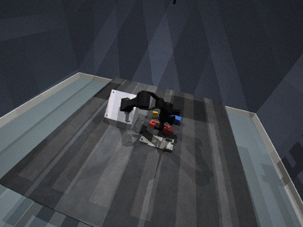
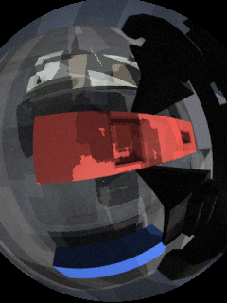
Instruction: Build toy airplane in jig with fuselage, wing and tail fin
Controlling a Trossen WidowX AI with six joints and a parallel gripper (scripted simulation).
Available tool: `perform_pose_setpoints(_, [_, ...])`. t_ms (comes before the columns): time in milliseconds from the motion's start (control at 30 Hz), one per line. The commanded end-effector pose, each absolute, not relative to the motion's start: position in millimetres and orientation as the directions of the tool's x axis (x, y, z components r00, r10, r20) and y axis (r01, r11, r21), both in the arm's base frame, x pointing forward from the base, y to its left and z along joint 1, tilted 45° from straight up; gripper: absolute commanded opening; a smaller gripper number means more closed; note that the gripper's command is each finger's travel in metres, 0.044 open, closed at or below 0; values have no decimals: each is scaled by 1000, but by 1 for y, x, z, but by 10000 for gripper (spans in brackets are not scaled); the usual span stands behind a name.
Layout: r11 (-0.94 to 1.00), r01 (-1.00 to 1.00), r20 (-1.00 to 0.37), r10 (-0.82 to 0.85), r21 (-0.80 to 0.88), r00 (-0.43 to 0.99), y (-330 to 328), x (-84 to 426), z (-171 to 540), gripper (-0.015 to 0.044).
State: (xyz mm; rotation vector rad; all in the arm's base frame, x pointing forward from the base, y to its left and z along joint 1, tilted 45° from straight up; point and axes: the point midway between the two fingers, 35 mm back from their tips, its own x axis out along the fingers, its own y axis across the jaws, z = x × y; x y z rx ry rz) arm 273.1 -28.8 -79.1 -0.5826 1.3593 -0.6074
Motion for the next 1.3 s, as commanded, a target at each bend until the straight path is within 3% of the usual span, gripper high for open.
perform_pose_setpoints(0, [711, 58, -704, -702, -700, 110, -30, 273, -79, 190])
perform_pose_setpoints(167, [711, 58, -704, -702, -700, 110, -30, 273, -79, 157])
perform_pose_setpoints(367, [714, 57, -707, -699, -697, 111, -21, 275, -73, 0])
perform_pose_setpoints(1267, [723, 55, -715, -690, -689, 111, 38, 270, -20, 0])
